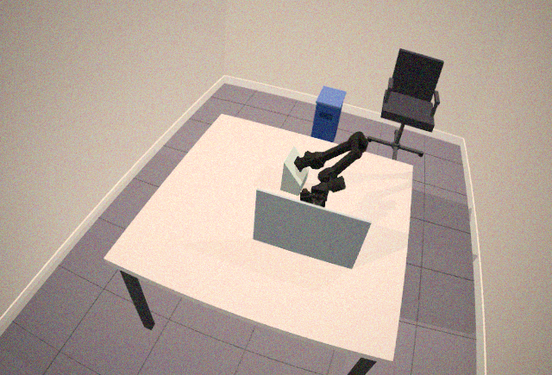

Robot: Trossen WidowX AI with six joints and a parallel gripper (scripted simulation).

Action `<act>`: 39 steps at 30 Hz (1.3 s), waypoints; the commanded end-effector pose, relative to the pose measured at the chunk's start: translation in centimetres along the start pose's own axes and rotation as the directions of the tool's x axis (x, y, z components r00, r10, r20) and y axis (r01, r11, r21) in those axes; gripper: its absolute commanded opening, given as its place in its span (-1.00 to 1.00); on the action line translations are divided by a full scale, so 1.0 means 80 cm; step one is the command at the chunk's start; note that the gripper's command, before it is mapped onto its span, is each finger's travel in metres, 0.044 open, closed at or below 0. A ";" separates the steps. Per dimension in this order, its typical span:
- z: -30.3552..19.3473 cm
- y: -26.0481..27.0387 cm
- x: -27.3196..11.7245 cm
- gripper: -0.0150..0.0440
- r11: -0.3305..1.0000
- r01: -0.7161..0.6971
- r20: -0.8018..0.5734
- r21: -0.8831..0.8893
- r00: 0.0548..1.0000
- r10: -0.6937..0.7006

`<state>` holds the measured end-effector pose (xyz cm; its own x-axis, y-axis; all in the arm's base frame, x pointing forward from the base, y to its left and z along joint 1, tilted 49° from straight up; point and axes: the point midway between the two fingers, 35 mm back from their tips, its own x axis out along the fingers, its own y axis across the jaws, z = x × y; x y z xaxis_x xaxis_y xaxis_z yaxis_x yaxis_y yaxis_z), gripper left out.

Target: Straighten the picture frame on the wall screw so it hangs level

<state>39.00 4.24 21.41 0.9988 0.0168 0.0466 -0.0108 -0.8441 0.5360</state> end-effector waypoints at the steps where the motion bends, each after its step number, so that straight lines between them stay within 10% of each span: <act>1: -0.001 0.001 0.001 0.39 1.000 -0.001 -0.005 0.001 1.000 0.001; 39: -0.002 0.001 0.001 0.07 1.000 -0.001 -0.005 0.001 1.000 0.001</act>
<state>39.05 4.25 21.52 0.9986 0.0172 0.0492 -0.0118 -0.8443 0.5357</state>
